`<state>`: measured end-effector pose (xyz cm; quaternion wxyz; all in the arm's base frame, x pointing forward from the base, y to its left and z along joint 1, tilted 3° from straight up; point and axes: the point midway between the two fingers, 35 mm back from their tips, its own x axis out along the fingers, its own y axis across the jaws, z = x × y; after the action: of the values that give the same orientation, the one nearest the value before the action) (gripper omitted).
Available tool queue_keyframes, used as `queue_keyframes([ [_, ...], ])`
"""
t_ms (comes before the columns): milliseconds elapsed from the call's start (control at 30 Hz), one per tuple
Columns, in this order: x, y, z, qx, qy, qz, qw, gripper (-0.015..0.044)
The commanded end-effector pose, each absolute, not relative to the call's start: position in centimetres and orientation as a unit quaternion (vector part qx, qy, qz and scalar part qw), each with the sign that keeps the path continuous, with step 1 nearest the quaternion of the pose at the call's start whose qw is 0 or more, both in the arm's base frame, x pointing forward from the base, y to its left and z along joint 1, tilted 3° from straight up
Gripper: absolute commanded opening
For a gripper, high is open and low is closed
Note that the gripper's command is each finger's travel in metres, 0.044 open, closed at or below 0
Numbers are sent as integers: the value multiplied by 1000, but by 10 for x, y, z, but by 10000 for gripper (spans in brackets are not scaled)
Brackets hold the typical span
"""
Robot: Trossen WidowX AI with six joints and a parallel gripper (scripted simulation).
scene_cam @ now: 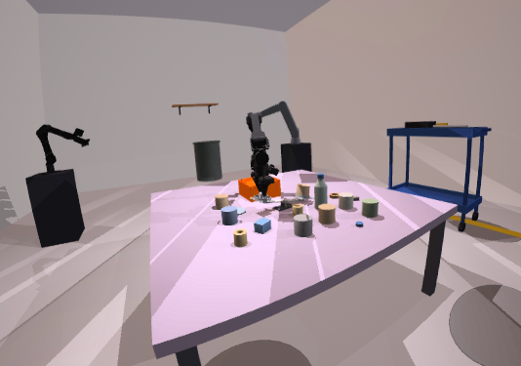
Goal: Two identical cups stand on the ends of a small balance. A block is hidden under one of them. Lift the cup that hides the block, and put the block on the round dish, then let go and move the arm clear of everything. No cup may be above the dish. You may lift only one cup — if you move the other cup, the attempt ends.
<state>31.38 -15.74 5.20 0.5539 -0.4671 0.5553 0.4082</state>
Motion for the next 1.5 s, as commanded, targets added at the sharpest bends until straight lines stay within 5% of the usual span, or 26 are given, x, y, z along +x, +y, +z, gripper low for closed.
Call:
queue_keyframes([
  [0,312,-157,44,-467,556,412,551,260],
  [167,312,-158,39,-467,556,412,551,260],
  [267,312,-158,39,-467,556,412,551,181],
  [600,312,-158,39,-467,556,412,551,115],
  [767,314,-158,54,-467,556,412,551,0],
  [1200,309,-152,133,-467,556,412,551,0],
  [1467,293,-180,112,-467,557,411,550,0],
])
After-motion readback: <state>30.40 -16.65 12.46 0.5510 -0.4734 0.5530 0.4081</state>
